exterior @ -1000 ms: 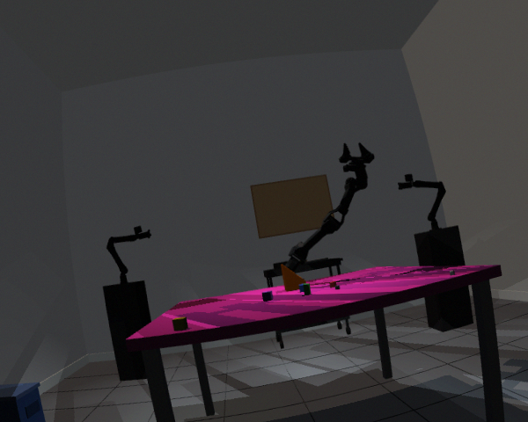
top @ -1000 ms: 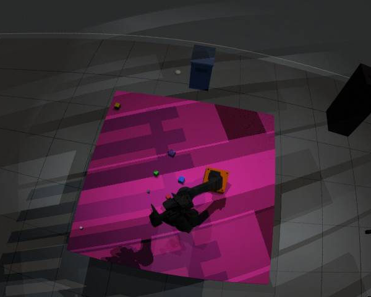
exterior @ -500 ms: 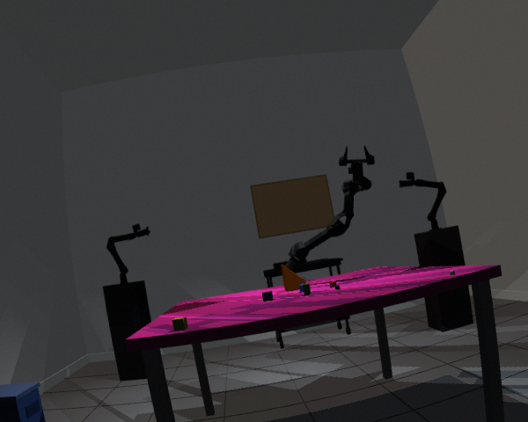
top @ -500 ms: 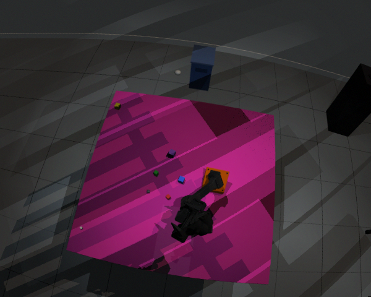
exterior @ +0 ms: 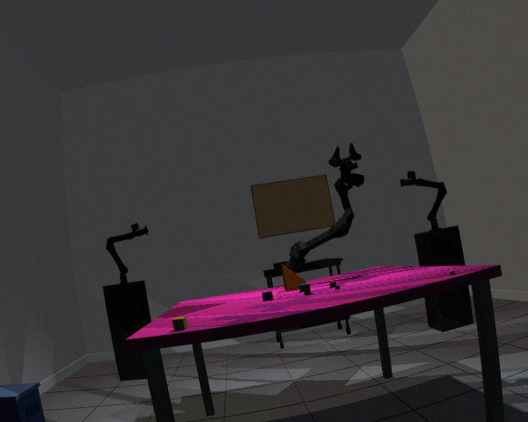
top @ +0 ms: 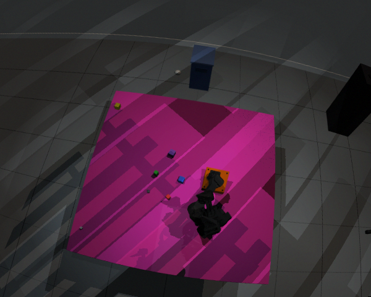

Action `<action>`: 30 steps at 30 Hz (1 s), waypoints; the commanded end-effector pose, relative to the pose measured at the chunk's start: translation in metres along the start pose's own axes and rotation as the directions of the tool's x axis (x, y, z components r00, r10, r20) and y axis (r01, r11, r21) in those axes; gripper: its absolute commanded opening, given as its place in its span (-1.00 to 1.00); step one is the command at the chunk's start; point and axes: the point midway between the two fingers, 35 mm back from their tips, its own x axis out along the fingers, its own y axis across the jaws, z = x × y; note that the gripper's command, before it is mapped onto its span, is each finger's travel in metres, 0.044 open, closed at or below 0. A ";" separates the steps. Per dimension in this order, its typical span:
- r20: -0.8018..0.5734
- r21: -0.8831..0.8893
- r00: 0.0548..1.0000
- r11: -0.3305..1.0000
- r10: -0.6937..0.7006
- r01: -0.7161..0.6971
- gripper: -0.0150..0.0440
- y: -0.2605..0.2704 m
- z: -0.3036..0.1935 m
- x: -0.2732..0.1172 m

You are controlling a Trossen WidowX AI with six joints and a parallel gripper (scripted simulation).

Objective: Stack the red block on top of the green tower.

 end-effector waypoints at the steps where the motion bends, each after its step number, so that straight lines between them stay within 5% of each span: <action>1: -0.001 0.207 1.000 0.978 0.014 -0.014 1.00 0.019 -0.025 0.004; 13: 0.015 0.594 0.999 0.803 0.039 -0.040 1.00 0.069 -0.055 0.022; 30: 0.213 0.959 0.935 0.125 0.282 -0.256 1.00 0.213 -0.027 0.058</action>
